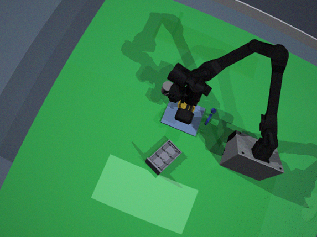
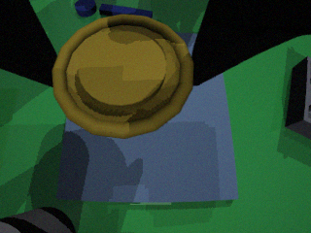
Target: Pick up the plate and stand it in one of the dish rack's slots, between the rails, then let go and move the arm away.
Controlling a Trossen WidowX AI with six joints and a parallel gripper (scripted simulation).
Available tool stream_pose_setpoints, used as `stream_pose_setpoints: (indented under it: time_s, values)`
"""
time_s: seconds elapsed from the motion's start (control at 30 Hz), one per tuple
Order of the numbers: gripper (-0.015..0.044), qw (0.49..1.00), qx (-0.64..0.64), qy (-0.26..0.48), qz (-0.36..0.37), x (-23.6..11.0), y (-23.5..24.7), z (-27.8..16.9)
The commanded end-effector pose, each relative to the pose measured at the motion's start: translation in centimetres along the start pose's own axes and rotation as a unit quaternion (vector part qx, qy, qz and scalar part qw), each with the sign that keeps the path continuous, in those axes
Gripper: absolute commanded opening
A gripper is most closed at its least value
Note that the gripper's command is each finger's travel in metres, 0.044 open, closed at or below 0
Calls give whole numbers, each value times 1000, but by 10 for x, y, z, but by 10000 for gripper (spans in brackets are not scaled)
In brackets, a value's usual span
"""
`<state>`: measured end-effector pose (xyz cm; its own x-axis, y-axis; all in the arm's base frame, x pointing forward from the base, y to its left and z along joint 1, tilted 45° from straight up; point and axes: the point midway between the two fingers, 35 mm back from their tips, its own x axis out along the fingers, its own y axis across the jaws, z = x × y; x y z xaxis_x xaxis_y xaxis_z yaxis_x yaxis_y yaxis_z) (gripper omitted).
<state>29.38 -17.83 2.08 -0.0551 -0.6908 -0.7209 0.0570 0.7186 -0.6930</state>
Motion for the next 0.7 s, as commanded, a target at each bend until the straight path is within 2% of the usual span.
stream_pose_setpoints:
  time_s: [0.0,0.53,0.67]
  values:
    - [0,1000,5,-4,0,-23,0,5]
    - [0,1000,4,-3,-4,-115,8,5]
    - [0,1000,4,-3,-7,-128,10,5]
